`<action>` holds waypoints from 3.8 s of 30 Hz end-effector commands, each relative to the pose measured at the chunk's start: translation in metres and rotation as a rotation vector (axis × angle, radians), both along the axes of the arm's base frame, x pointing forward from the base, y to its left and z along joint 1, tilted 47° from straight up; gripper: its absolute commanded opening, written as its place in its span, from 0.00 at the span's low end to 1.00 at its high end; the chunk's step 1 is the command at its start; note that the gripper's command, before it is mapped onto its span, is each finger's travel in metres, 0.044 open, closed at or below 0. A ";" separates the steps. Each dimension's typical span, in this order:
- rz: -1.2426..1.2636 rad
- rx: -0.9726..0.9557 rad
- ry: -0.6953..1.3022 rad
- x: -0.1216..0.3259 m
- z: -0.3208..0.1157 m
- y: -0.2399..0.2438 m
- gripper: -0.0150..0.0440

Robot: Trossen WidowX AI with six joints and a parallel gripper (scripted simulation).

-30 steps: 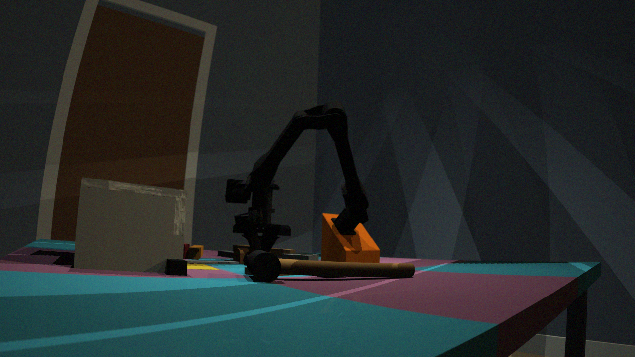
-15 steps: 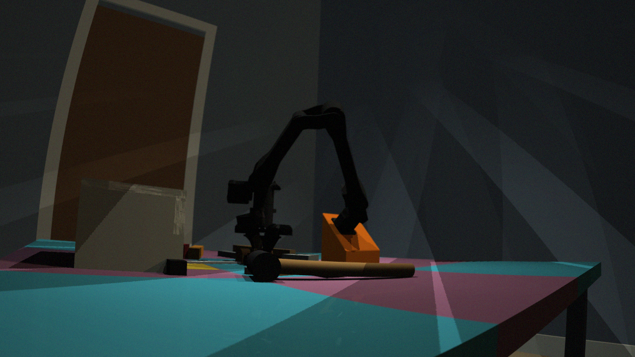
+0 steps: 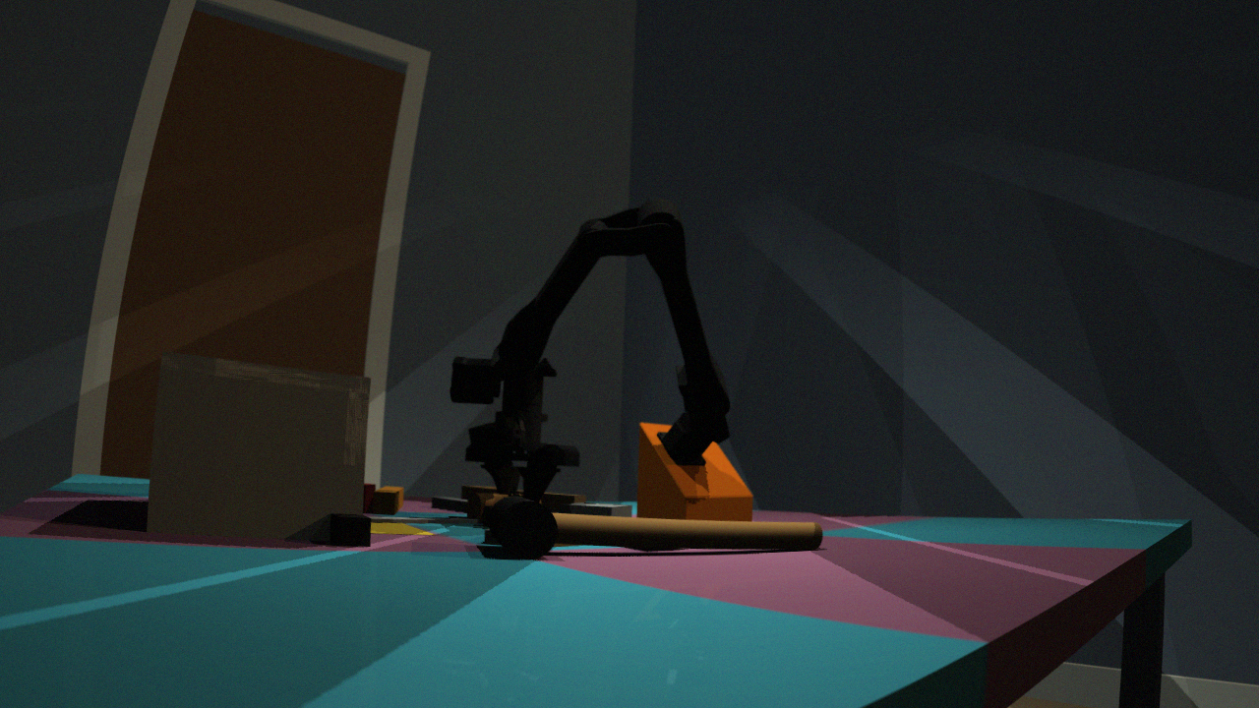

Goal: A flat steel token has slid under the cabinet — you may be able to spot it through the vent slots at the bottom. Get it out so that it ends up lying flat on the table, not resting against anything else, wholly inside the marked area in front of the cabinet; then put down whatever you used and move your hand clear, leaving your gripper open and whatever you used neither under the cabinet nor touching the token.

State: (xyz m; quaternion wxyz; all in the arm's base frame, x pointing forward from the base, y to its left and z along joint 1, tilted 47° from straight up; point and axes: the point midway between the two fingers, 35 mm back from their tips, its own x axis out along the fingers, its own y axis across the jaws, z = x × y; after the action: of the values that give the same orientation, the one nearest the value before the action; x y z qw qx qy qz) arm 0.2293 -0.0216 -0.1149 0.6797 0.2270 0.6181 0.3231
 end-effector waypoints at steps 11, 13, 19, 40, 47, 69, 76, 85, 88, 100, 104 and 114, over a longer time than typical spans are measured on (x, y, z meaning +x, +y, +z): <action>-0.001 0.000 -0.001 0.000 0.000 0.000 0.71; -0.001 0.000 0.000 0.000 -0.001 0.001 0.71; 0.002 -0.002 -0.002 0.000 -0.001 0.001 0.53; 0.001 -0.001 -0.002 0.006 0.000 0.001 0.25; 0.001 -0.001 -0.002 0.017 0.001 0.002 0.25; 0.000 0.000 -0.004 0.047 0.005 0.004 0.25; 0.000 0.000 -0.004 0.057 0.006 0.005 0.25; 0.000 0.001 -0.005 0.068 0.008 0.005 0.25; 0.000 0.001 -0.005 0.072 0.008 0.006 0.25; 0.000 0.001 -0.006 0.086 0.010 0.007 0.25; 0.000 0.001 -0.006 0.091 0.011 0.007 0.25; 0.000 0.001 -0.007 0.103 0.013 0.008 0.25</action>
State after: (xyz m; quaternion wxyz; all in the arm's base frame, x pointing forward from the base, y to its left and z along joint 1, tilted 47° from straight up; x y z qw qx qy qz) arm 0.3265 -0.0135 -0.1030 0.6804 0.2266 0.6167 0.3247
